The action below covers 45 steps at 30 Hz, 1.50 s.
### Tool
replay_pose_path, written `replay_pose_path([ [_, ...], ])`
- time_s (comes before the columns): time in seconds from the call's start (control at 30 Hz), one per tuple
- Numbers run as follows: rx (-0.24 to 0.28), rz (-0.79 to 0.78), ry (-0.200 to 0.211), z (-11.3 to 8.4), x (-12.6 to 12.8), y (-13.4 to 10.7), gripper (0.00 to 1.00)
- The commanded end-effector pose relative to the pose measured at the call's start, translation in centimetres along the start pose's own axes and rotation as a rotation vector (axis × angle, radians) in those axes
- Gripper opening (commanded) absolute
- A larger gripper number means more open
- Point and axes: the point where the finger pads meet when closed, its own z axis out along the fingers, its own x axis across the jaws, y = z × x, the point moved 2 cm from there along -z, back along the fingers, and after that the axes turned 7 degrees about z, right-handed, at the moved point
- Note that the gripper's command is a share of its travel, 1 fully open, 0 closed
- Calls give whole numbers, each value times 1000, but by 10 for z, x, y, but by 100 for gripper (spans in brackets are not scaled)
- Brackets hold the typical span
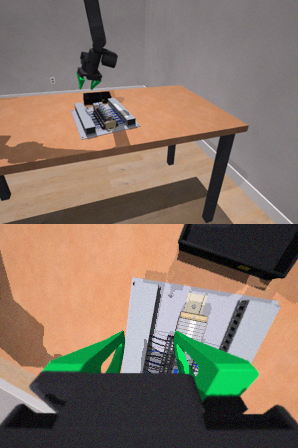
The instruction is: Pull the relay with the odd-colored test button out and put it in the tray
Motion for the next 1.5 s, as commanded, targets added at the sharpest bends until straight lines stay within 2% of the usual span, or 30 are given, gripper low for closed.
replay_pose_path([
  [0.0, 63, 35, -105, -23, -20, -29, 59],
  [0.03, 82, 44, -124, -26, -23, -38, 59],
  [0.1, 82, 44, -124, -26, -23, -38, 59],
  [0.37, 207, 104, -241, -50, -36, -97, 59],
  [0.6, 270, 131, -297, -64, -41, -126, 59],
  [0.9, 288, 136, -315, -68, -43, -133, 59],
  [1.47, 289, 136, -318, -69, -43, -133, 59],
])
